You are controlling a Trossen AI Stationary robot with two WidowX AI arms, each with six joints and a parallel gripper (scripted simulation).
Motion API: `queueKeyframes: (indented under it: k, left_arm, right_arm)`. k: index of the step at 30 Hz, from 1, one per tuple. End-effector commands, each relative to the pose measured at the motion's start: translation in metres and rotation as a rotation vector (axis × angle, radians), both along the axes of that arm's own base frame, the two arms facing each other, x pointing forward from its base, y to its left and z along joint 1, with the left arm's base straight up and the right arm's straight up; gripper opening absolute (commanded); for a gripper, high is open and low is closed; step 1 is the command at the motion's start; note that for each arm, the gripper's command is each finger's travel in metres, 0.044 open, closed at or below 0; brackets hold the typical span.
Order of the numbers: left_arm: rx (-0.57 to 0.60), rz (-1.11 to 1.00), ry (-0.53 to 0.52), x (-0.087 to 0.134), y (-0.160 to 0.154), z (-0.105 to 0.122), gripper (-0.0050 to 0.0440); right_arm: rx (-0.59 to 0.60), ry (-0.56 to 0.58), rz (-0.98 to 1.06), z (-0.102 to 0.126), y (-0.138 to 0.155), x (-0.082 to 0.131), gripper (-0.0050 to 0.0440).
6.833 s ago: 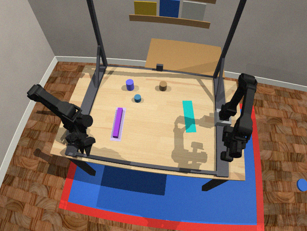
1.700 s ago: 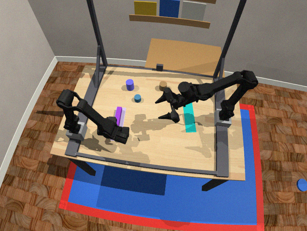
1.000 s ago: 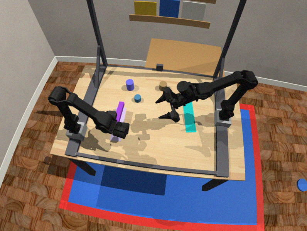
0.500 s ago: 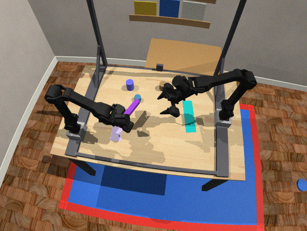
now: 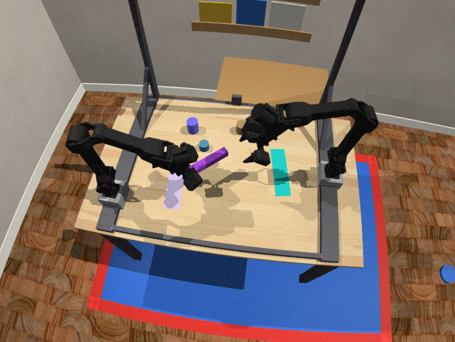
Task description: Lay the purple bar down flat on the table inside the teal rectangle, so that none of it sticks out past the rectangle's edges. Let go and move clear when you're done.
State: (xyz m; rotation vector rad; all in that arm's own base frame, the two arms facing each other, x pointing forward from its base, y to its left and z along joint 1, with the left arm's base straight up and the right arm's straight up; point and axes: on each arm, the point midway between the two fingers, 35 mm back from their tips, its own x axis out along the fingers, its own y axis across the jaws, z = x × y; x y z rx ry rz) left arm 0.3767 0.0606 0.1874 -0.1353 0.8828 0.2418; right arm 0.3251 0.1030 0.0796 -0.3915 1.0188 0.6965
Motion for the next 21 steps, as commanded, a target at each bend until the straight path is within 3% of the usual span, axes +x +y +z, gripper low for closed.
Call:
queueKeyframes:
  k: [1, 11, 21]
  left_arm:
    - [-0.005, -0.005, 0.022, -0.002, -0.008, 0.016, 0.0440]
    - [-0.019, -0.016, 0.121, -0.017, -0.022, 0.021, 0.0440]
    - [-0.020, -0.018, 0.129, -0.020, -0.023, 0.024, 0.0440]
  right_arm:
    - [0.005, -0.053, -0.130, 0.022, 0.015, 0.022, 0.0106]
    - [0.008, -0.050, -0.361, 0.036, 0.034, 0.042, 0.0106]
    - [0.011, -0.051, -0.510, 0.044, 0.046, 0.055, 0.0106]
